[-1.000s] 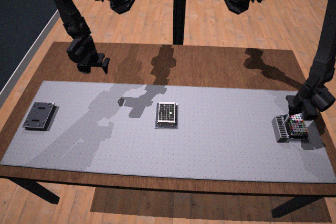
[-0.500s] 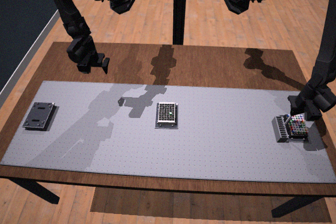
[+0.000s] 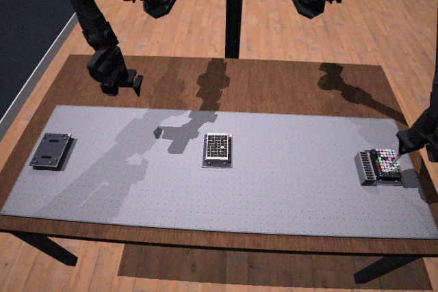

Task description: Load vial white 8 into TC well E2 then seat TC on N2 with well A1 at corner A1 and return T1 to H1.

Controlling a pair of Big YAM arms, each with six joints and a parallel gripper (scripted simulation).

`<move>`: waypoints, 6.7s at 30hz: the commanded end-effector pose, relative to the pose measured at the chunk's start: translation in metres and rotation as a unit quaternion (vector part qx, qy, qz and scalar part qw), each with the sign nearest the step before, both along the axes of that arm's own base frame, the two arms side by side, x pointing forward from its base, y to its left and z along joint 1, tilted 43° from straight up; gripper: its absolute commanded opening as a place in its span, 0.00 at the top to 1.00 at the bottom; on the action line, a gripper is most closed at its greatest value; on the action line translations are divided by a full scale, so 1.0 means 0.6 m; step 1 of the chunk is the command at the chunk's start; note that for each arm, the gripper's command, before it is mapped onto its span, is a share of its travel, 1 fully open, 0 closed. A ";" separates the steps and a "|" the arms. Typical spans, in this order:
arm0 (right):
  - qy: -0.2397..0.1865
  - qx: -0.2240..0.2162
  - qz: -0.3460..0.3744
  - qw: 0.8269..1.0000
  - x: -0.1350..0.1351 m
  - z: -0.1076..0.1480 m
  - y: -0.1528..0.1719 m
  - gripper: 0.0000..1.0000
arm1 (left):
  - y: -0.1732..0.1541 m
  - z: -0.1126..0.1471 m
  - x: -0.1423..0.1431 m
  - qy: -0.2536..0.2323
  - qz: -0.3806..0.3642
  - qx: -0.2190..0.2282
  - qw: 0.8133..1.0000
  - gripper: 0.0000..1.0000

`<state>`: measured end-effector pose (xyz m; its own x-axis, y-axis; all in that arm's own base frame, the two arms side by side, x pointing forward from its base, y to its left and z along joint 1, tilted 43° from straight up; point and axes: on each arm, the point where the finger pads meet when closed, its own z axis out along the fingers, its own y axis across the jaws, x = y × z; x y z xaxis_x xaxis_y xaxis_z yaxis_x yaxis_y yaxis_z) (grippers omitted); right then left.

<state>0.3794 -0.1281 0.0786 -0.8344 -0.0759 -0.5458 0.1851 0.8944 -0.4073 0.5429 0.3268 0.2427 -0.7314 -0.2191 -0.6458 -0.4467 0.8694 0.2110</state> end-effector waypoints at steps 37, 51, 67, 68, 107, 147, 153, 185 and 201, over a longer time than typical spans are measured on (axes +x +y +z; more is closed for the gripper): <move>-0.005 -0.004 0.007 1.000 0.006 0.009 0.002 0.00 | 0.055 -0.009 -0.003 -0.065 0.162 -0.134 0.975 0.93; -0.005 -0.004 0.007 1.000 0.006 0.009 0.002 0.00 | 0.064 -0.006 -0.007 -0.067 0.162 -0.132 0.976 0.93; -0.005 -0.004 0.007 1.000 0.006 0.009 0.002 0.00 | 0.062 -0.006 -0.007 -0.065 0.159 -0.132 0.976 0.93; -0.005 -0.004 0.007 1.000 0.006 0.009 0.002 0.00 | 0.062 -0.006 -0.007 -0.065 0.159 -0.132 0.976 0.93; -0.005 -0.004 0.007 1.000 0.006 0.009 0.002 0.00 | 0.065 -0.003 -0.007 -0.067 0.159 -0.131 0.976 0.93; -0.005 -0.004 0.007 1.000 0.006 0.009 0.002 0.00 | 0.066 0.000 -0.006 -0.068 0.158 -0.131 0.976 0.93; -0.005 -0.004 0.007 1.000 0.006 0.009 0.002 0.00 | 0.066 0.000 -0.006 -0.068 0.158 -0.131 0.976 0.93; -0.005 -0.004 0.007 1.000 0.006 0.009 0.002 0.00 | 0.070 0.013 -0.003 -0.071 0.159 -0.127 0.976 0.93; -0.005 -0.004 0.007 1.000 0.006 0.009 0.002 0.00 | 0.071 0.016 -0.001 -0.074 0.159 -0.126 0.976 0.93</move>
<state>0.3794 -0.1281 0.0786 -0.8344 -0.0759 -0.5458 0.1851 0.8944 -0.4073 0.5355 0.3554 0.2561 -0.5072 -0.5885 -0.6296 -0.7076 0.7014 -0.0856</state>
